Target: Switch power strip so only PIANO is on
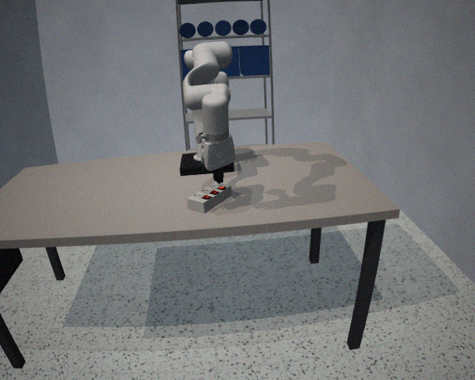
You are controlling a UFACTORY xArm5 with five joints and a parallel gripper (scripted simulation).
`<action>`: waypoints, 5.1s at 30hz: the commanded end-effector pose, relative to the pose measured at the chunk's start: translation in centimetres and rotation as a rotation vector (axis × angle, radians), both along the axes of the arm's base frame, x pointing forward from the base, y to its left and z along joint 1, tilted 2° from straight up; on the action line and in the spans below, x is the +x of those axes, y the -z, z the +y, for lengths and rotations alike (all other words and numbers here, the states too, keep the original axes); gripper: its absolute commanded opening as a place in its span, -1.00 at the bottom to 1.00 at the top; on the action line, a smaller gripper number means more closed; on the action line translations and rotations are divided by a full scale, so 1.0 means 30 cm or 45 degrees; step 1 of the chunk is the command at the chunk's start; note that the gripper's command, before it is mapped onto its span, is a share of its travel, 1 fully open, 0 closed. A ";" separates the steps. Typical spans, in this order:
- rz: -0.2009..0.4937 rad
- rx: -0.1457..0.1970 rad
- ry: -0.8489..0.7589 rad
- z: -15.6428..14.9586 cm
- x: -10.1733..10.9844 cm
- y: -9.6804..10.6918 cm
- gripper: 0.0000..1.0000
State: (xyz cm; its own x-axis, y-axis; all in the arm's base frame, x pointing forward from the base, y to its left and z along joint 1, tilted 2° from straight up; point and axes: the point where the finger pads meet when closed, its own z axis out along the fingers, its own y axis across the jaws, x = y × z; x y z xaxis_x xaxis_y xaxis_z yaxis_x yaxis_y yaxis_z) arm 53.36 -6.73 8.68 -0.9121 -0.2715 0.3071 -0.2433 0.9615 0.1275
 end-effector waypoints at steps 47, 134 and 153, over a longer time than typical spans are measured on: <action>0.057 0.060 -0.149 0.029 -0.118 0.048 -1.00; 0.050 0.065 -0.167 0.027 -0.078 0.050 -1.00; 0.038 0.073 -0.198 0.025 -0.012 0.053 -1.00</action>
State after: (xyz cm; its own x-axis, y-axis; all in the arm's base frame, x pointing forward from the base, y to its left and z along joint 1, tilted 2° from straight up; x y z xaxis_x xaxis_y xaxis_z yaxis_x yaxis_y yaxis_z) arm 52.31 -5.95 6.97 -0.8494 -0.4202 0.3192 -0.3766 0.9065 0.1910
